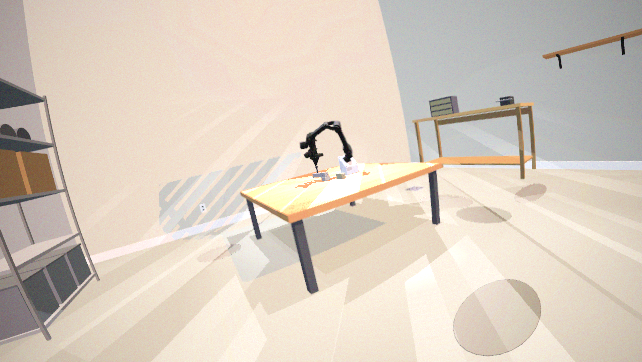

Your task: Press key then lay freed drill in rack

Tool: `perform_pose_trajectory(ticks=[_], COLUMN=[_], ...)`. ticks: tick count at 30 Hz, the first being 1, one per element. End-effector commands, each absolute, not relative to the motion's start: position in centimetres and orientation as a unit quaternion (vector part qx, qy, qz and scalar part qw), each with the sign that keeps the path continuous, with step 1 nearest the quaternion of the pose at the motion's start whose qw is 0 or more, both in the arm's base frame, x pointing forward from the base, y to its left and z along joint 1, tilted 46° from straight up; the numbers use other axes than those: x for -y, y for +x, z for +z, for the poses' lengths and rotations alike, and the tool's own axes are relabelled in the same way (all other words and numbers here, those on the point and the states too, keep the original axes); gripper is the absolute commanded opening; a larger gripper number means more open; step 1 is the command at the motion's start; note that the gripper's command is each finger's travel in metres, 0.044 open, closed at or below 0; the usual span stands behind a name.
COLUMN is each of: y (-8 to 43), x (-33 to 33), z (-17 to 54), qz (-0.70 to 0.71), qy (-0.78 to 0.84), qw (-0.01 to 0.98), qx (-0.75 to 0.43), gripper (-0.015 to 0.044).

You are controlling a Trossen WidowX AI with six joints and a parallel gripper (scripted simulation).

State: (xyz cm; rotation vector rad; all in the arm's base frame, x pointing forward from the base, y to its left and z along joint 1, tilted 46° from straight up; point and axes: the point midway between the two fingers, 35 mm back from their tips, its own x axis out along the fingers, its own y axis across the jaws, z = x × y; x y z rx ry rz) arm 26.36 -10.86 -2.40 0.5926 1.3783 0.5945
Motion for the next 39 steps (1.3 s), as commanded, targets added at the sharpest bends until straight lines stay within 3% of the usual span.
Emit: perform_pose_trajectory(ticks=[1, 39], y=[26.23, 26.19], x=[10.37, 9.46], z=[-2.94, -3.61], qz=[0.267, 0.267], qy=[0.27, 0.27], qw=[0.688, 0.688], qx=[-0.618, -0.618], gripper=[0.0, 0.0])
